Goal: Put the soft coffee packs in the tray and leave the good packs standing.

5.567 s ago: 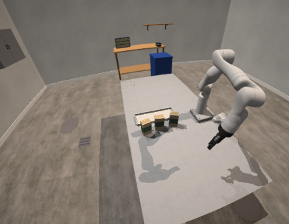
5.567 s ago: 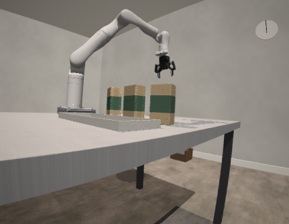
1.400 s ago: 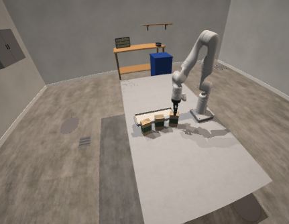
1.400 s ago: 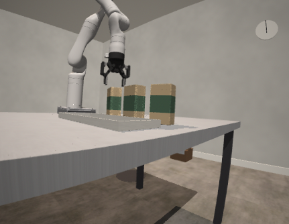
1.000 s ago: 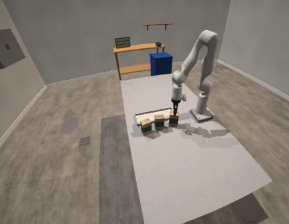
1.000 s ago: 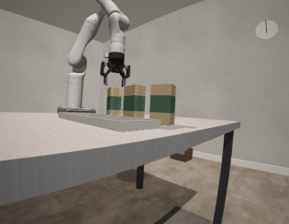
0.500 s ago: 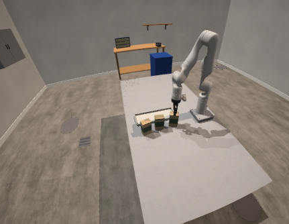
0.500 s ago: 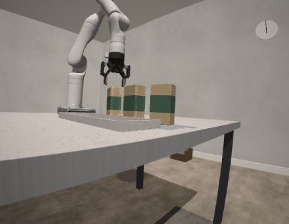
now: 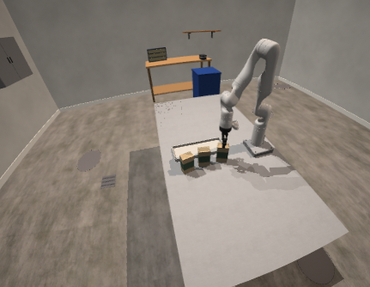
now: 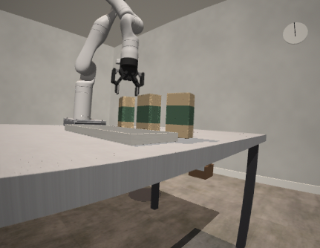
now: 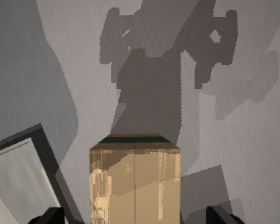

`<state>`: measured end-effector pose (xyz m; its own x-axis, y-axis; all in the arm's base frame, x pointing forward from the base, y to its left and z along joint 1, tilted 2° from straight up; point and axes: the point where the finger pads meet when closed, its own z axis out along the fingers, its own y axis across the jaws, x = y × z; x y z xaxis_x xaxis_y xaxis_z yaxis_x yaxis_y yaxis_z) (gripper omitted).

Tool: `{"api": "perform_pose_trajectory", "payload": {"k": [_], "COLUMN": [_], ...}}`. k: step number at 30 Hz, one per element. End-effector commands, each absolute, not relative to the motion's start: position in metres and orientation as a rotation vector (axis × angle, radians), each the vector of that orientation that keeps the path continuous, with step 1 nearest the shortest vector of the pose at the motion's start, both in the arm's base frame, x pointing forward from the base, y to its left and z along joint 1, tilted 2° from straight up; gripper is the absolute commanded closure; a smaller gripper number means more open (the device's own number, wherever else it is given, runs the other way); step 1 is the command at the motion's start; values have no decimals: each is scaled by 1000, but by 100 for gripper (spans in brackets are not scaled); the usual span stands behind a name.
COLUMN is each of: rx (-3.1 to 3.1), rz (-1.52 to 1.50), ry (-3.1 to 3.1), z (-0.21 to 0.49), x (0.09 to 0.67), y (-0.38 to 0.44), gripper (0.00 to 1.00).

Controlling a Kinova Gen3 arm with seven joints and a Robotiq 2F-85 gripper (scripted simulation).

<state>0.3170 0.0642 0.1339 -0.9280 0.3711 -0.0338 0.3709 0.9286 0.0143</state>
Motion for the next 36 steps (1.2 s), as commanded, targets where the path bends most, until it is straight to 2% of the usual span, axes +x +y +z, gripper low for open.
{"api": "perform_pose_trajectory", "payload": {"k": [1,36], "rx": [587,587], "rz": [12,12], "ry": [3049,3049], "z": [133,96], "x": [317,319], "y": [64,64], "gripper": [15,15]}}
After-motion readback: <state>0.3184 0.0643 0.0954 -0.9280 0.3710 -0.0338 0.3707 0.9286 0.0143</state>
